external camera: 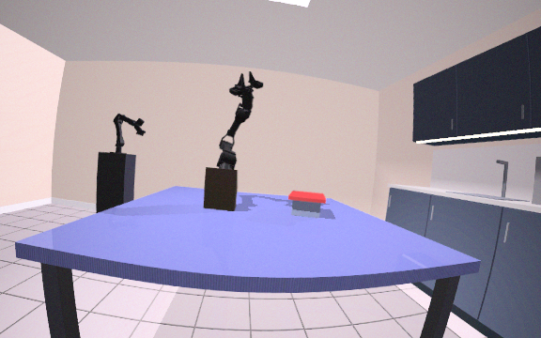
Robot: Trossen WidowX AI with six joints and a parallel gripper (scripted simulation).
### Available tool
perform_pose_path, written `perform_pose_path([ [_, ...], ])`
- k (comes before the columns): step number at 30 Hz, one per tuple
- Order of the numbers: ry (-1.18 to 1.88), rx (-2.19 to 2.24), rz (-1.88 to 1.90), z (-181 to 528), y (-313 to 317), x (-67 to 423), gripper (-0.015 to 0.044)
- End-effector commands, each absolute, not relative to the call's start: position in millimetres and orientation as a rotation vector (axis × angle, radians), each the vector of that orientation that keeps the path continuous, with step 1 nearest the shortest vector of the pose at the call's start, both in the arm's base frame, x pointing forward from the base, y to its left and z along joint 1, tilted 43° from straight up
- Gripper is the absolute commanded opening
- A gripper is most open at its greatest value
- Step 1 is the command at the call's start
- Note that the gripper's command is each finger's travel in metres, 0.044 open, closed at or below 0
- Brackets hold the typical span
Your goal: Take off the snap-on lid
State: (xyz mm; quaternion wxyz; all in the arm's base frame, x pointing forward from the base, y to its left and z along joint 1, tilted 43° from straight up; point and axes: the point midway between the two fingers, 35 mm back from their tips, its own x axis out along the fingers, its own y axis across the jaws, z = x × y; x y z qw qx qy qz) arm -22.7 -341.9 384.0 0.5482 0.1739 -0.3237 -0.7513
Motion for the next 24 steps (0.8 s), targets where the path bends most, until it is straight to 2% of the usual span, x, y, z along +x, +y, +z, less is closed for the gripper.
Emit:
perform_pose_path([
  [1, -0.719, 0.648, -1.565, 347, -347, 40, 0.0235],
  [5, -0.65, 0.865, -1.384, 314, -338, 97, 0.0235],
  [8, -0.621, 0.944, -1.317, 302, -332, 118, 0.0235],
  [15, -0.438, 1.318, -1.032, 245, -281, 207, 0.0235],
  [17, -0.42, 1.361, -1.006, 240, -274, 215, 0.0235],
  [24, -0.172, 1.804, -0.797, 184, -192, 275, 0.0235],
])
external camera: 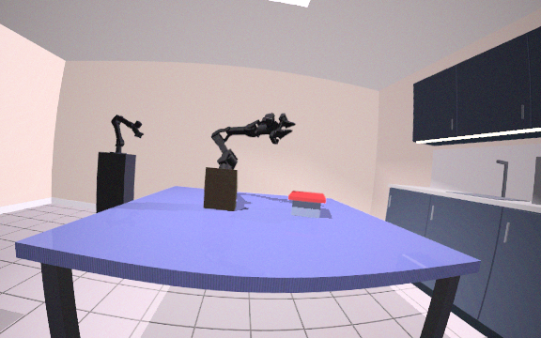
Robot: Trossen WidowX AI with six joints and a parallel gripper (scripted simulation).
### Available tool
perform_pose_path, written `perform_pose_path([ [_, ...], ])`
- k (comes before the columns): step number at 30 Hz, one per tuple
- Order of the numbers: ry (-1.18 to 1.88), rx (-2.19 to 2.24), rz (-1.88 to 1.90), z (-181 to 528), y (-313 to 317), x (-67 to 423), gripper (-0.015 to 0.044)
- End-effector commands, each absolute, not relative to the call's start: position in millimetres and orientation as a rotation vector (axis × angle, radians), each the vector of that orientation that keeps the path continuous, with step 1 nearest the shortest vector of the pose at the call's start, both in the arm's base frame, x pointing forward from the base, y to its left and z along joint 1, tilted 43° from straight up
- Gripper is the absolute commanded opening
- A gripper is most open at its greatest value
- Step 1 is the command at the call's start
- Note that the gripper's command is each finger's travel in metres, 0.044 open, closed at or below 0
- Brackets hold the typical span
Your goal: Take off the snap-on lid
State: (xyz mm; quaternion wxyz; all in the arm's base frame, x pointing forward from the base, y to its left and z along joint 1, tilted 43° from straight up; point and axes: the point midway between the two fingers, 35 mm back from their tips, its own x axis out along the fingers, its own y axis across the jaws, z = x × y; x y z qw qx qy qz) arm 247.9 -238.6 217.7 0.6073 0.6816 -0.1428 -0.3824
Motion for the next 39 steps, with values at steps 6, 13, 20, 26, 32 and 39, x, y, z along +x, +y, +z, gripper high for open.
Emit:
perform_pose_path([
  [6, 0.056, 2.084, -0.727, 149, -126, 295, 0.0235],
  [13, 0.386, 2.377, -0.745, 110, -42, 296, 0.0235],
  [20, 0.397, 2.385, -0.747, 109, -40, 295, 0.0235],
  [26, 0.385, 2.377, -0.743, 111, -42, 296, 0.0235],
  [32, 0.399, 2.385, -0.75, 75, -11, 305, 0.0235],
  [39, 0.398, 2.388, -0.746, 62, 2, 306, 0.0235],
])
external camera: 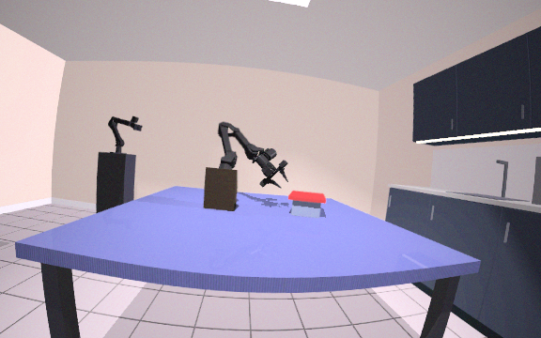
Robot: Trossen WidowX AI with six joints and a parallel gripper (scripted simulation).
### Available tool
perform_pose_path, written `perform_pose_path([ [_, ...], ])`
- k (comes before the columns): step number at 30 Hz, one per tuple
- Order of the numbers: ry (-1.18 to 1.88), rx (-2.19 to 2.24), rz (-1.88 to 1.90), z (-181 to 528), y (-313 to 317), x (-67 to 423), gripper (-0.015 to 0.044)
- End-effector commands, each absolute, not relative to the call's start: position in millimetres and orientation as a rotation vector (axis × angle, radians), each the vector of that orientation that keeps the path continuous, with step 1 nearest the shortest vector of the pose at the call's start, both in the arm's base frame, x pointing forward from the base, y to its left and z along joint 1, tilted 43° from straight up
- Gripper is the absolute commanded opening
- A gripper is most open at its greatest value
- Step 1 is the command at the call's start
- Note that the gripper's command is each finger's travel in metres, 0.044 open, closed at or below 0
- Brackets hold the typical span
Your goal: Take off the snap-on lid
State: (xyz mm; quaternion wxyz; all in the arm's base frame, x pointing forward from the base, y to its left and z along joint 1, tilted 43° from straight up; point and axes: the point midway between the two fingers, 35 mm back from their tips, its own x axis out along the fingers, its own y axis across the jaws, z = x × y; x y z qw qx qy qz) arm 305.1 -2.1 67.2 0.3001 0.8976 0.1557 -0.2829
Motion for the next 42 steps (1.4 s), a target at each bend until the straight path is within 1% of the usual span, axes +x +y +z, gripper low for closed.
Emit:
perform_pose_path([
  [1, 0.398, 2.388, -0.746, 62, 2, 306, 0.0235],
  [42, 0.398, 2.388, -0.744, 29, 8, 355, 0.0235],
])
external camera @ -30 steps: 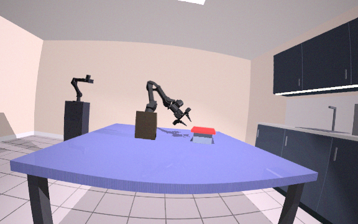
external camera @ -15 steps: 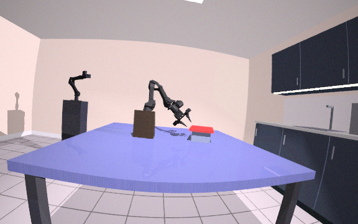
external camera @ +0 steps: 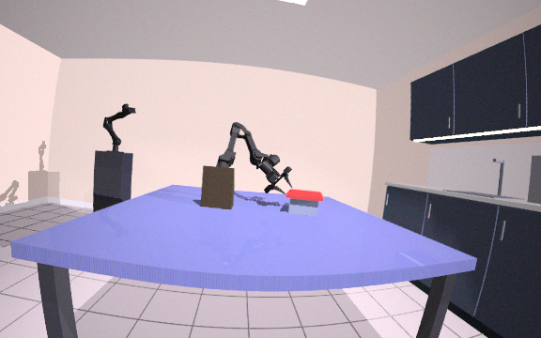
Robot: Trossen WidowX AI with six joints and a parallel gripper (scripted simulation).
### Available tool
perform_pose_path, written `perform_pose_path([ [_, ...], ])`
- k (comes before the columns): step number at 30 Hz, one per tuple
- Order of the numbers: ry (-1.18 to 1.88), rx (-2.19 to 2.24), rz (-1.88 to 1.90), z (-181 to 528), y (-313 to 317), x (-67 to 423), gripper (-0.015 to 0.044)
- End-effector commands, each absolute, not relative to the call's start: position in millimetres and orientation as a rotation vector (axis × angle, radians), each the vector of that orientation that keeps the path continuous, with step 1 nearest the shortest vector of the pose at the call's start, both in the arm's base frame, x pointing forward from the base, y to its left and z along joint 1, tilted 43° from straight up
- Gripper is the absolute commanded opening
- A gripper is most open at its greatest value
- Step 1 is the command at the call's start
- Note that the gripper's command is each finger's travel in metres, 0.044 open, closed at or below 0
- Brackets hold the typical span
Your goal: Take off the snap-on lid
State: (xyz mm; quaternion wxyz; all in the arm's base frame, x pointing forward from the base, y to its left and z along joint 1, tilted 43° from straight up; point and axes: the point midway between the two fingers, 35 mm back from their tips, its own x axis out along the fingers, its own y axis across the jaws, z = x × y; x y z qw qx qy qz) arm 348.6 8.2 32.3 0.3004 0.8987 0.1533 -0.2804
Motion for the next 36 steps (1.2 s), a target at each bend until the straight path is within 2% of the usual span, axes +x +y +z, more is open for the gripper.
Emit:
perform_pose_path([
  [1, 0.398, 2.388, -0.744, 27.4, 8.4, 355.6, 0.0235],
  [8, 0.398, 2.389, -0.744, 20.8, 9.5, 361.5, 0.0235],
  [11, 0.398, 2.389, -0.744, 20.8, 9.5, 361.5, 0.0156],
  [21, 0.398, 2.389, -0.744, 20.8, 9.5, 361.5, 0.009],
  [25, 0.398, 2.389, -0.744, 20.8, 9.5, 361.5, 0.0],
  [36, 0.404, 2.387, -0.742, 22.6, 8.9, 360.7, 0.0],
])
